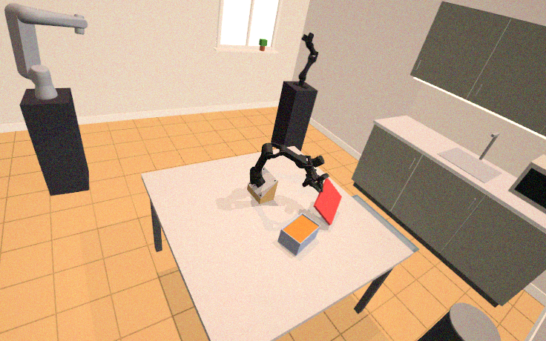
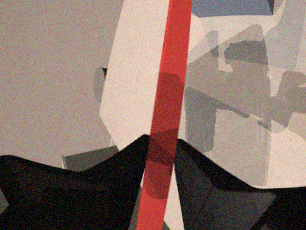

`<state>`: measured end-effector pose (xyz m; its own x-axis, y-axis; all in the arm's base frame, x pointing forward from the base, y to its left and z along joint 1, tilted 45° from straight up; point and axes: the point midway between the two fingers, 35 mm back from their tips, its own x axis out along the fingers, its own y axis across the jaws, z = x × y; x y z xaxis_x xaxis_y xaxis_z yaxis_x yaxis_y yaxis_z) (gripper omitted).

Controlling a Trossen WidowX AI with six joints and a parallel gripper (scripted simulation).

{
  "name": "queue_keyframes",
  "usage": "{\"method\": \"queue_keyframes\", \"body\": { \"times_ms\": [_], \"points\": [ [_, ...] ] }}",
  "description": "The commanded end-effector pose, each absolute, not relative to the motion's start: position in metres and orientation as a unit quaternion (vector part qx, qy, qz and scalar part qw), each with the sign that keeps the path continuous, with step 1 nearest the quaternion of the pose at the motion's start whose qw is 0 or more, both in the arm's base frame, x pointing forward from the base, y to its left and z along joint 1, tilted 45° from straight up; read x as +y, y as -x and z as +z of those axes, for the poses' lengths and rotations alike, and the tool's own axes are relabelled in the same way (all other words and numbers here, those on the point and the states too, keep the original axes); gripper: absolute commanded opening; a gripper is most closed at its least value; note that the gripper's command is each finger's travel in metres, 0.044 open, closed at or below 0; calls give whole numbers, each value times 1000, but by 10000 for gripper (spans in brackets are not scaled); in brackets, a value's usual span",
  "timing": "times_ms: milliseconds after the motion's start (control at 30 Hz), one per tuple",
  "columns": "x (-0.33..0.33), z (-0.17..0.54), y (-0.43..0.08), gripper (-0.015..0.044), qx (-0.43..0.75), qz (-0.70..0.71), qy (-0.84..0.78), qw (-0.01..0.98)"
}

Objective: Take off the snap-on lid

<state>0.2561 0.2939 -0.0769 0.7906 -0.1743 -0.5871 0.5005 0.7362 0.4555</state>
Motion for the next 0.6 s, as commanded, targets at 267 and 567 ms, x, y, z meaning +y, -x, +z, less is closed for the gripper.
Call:
{"method": "queue_keyframes", "body": {
  "times_ms": [267,567],
  "points": [
    [289,-84,-257,0,263,-187,-312,894],
    [284,-89,-258,0,263,-187,-311,894]
  ]
}}
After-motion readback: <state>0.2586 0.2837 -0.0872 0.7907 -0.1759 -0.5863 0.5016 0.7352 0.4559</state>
